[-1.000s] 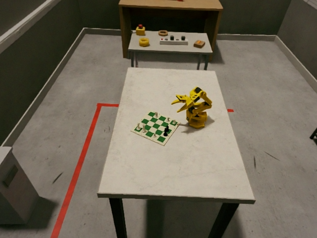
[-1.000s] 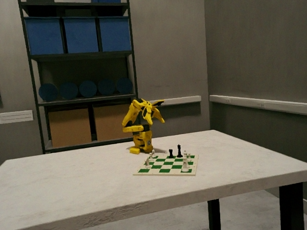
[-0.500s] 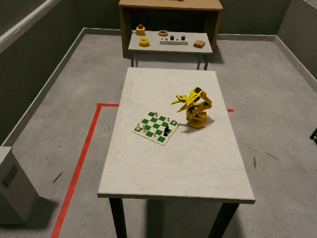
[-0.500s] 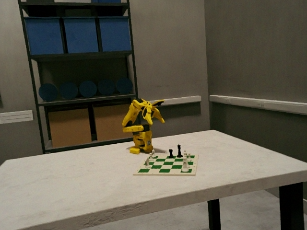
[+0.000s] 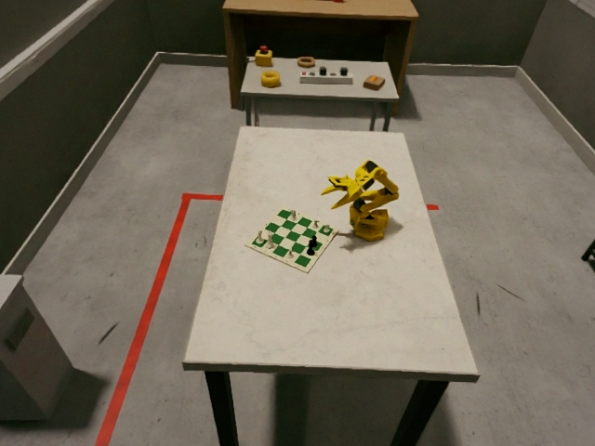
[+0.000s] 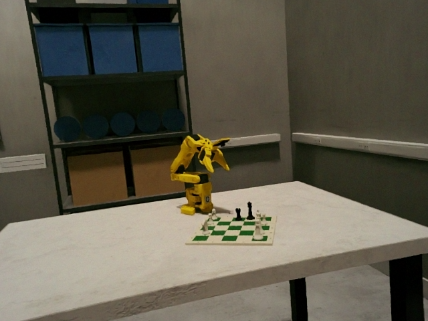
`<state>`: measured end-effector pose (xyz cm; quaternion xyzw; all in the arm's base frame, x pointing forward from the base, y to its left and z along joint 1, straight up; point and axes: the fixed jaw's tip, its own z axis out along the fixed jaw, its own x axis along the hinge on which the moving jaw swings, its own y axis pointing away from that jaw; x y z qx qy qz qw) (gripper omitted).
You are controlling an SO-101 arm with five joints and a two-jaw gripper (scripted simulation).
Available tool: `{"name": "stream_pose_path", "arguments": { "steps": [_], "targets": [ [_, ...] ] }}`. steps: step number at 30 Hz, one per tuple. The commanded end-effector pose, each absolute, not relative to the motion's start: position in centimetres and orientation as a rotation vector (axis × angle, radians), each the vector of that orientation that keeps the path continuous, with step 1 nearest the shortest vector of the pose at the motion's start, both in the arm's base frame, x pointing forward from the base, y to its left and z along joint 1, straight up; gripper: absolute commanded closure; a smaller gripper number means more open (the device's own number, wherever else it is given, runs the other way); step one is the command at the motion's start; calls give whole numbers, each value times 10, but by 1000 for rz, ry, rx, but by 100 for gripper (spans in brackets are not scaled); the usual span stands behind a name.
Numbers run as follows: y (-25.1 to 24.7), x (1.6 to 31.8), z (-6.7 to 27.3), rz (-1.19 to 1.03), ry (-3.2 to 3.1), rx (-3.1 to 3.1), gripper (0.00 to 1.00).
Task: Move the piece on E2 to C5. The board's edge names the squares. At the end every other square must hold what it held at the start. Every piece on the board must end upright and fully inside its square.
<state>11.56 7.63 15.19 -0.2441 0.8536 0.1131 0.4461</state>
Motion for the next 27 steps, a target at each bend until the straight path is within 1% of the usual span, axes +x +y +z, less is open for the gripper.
{"name": "stream_pose_path", "arguments": {
  "steps": [1, 5, 9, 11, 16, 20, 24, 26, 27],
  "targets": [
    [73, 121, 158, 244, 2175, -580, 65],
    [70, 131, 167, 207, 2245, -537, 68],
    [67, 148, 176, 164, 2328, -481, 73],
    [67, 148, 176, 164, 2328, -481, 73],
    [61, 177, 180, 111, 2444, -394, 79],
    [53, 205, 176, 73, 2537, -316, 84],
    [43, 231, 164, 42, 2623, -236, 88],
    [37, 242, 157, 30, 2662, -198, 91],
    [37, 242, 157, 30, 2662, -198, 91]
  ]
}}
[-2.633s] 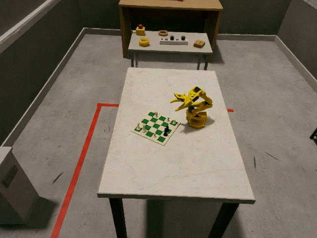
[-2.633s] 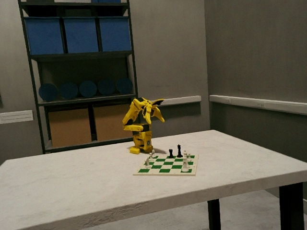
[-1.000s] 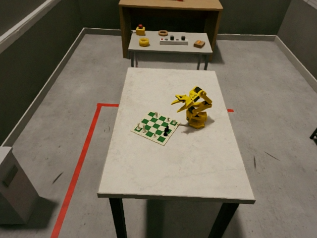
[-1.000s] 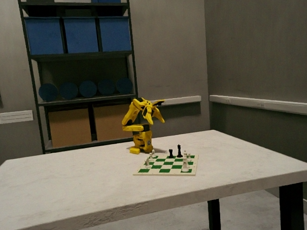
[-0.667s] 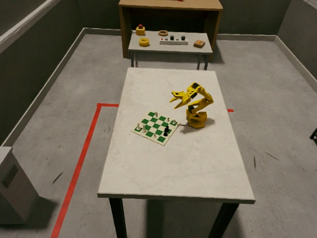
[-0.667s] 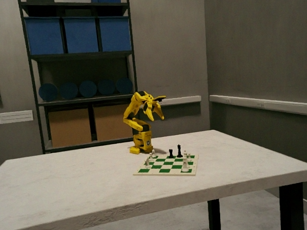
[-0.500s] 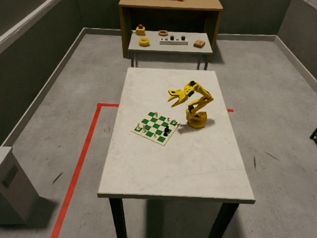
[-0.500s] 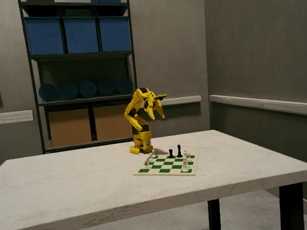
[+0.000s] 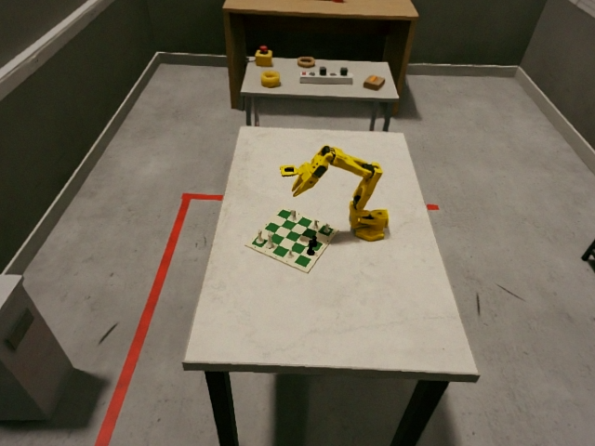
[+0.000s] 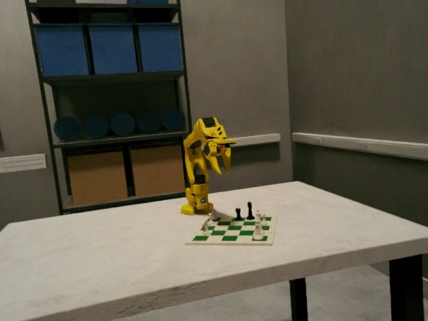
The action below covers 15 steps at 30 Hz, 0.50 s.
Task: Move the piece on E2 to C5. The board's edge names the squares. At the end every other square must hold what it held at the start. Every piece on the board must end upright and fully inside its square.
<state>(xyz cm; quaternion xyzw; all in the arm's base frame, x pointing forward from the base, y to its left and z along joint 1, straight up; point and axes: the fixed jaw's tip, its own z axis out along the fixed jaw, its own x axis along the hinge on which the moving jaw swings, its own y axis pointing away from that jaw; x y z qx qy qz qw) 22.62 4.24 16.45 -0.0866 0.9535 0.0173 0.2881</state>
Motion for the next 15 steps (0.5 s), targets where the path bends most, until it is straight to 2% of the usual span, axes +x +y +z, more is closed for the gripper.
{"name": "stream_pose_path", "arguments": {
  "steps": [1, 8, 15],
  "targets": [
    [37, 242, 157, 30, 2662, -198, 91],
    [17, 269, 129, 2, 2766, -87, 97],
    [6, 279, 111, -7, 2817, -28, 99]
  ]
}}
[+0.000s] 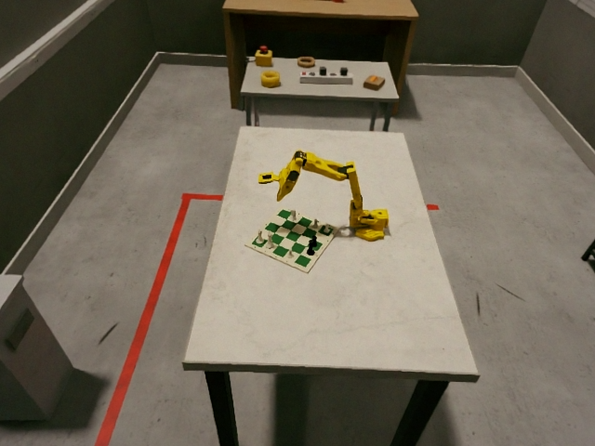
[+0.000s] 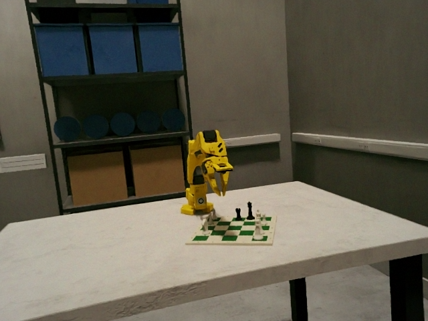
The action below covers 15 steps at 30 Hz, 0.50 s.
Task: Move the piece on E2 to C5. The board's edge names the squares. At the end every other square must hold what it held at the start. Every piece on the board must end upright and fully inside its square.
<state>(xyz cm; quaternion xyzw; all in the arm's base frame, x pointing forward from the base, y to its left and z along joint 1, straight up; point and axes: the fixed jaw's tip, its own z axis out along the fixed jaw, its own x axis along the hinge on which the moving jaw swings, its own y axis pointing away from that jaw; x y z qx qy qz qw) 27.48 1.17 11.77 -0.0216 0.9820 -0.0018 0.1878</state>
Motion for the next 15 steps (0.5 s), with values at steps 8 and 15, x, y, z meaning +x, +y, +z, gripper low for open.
{"name": "stream_pose_path", "arguments": {
  "steps": [8, 15],
  "targets": [
    [4, 281, 108, -9, 2826, -17, 100],
    [4, 281, 108, -9, 2826, -17, 100]
  ]
}}
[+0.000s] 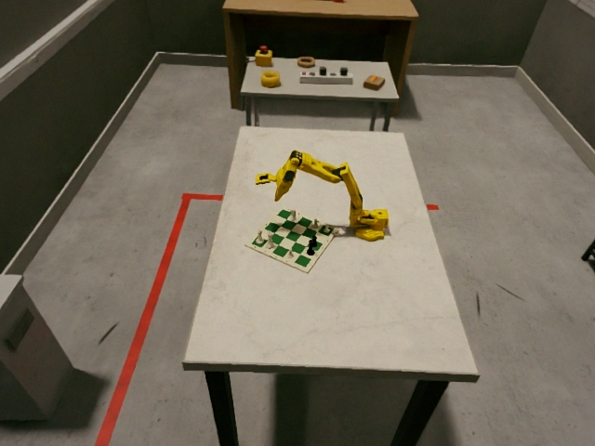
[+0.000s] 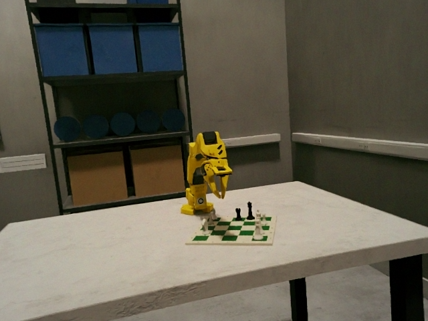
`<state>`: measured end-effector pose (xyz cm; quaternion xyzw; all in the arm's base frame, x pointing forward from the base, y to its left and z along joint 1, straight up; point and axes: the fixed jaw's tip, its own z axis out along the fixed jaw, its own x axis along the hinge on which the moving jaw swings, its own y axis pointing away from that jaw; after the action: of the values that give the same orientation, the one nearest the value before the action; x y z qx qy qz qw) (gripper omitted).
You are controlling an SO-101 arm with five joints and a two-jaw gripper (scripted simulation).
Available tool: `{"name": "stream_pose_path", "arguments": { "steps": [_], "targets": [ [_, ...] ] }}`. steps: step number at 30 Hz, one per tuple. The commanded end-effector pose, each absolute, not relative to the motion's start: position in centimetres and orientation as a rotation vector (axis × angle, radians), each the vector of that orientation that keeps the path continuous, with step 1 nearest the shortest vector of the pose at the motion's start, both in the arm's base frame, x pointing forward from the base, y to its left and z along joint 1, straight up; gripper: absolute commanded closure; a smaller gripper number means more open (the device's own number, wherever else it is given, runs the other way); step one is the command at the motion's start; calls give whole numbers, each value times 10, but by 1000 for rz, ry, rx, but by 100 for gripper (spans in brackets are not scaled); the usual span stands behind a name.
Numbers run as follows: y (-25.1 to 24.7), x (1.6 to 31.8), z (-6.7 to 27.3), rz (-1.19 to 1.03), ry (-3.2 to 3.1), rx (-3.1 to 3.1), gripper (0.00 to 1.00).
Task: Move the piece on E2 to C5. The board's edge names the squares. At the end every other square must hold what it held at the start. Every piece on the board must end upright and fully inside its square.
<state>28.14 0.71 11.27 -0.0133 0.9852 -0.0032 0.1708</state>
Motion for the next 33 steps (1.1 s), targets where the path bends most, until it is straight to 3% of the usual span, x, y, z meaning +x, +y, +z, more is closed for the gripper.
{"name": "stream_pose_path", "arguments": {
  "steps": [1, 33],
  "targets": [
    [4, 281, 108, -9, 2826, -17, 100],
    [1, 278, 98, -11, 2848, -3, 100]
  ]
}}
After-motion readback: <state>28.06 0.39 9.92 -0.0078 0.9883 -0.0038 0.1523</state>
